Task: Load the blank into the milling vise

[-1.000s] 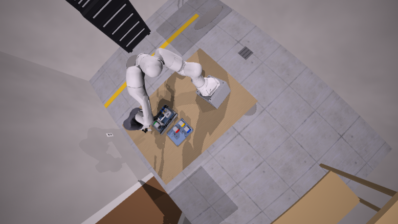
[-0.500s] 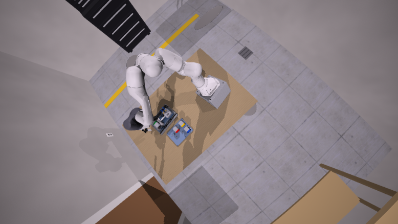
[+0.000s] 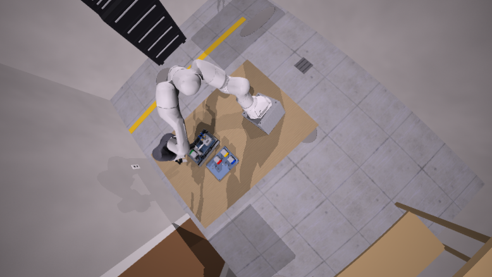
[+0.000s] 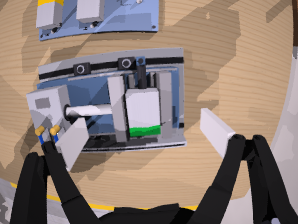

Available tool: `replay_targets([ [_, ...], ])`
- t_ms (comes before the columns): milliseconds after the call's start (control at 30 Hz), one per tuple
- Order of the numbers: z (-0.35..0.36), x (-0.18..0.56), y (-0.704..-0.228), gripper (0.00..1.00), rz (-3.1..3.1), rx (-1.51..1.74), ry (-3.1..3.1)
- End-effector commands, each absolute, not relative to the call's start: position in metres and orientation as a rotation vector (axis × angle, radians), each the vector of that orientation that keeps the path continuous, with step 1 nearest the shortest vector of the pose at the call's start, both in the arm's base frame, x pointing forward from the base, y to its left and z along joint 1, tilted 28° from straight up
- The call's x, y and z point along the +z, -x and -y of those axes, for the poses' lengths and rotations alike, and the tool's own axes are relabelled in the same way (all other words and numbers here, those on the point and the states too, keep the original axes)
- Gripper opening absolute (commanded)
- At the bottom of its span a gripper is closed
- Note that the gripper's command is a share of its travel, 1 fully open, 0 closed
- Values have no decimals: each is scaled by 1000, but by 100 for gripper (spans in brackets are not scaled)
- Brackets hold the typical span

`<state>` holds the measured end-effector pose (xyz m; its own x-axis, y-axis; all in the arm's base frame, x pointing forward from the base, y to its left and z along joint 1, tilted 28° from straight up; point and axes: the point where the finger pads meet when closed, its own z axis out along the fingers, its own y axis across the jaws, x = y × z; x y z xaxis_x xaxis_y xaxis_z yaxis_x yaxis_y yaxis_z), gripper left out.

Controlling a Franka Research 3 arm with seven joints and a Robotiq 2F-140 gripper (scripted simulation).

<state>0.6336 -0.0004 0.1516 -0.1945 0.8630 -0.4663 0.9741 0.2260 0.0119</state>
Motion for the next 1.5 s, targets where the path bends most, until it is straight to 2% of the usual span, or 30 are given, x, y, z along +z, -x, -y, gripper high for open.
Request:
replay_targets([
  [0, -2, 154, -634, 100, -2129, -405, -1702],
  [1000, -5, 158, -634, 100, -2129, -404, -1702],
  [1167, -31, 209, -627, 100, -2129, -404, -1702],
  [1467, -31, 209, -627, 100, -2129, -404, -1702],
])
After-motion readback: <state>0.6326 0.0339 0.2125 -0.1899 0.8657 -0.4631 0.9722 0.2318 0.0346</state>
